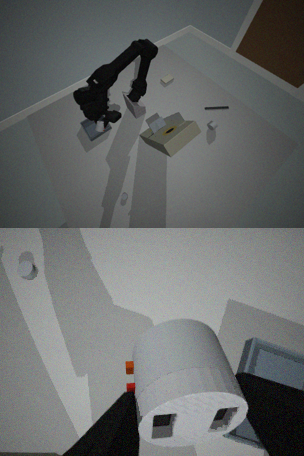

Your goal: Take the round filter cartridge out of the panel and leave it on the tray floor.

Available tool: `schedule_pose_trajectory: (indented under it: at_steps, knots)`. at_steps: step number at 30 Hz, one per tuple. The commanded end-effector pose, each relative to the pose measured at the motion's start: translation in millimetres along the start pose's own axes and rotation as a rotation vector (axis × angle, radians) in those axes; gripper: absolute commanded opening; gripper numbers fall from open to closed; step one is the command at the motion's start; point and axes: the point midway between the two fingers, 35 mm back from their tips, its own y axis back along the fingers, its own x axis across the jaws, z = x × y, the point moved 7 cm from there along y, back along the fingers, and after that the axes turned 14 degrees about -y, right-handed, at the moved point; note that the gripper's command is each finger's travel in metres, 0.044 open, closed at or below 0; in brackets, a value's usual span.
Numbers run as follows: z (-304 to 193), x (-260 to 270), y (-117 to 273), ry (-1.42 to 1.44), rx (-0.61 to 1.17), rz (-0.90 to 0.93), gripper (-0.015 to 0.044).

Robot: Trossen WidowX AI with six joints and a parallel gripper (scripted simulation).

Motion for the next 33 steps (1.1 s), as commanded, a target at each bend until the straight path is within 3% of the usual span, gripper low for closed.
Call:
schedule_pose_trajectory:
  at_steps: [1,5,25,33]
  knots:
    - [5.6,-6.4,0.8,-0.054,-0.026,-0.023,0.0]
    - [5.3,-11.6,-2.0,-0.067,-0.03,-0.031,0.0]
    - [-51.1,-142.2,-82.9,-0.493,-0.093,-0.273,0.0]
    - [-74.1,-161.8,-99.1,-0.59,-0.097,-0.327,0.0]
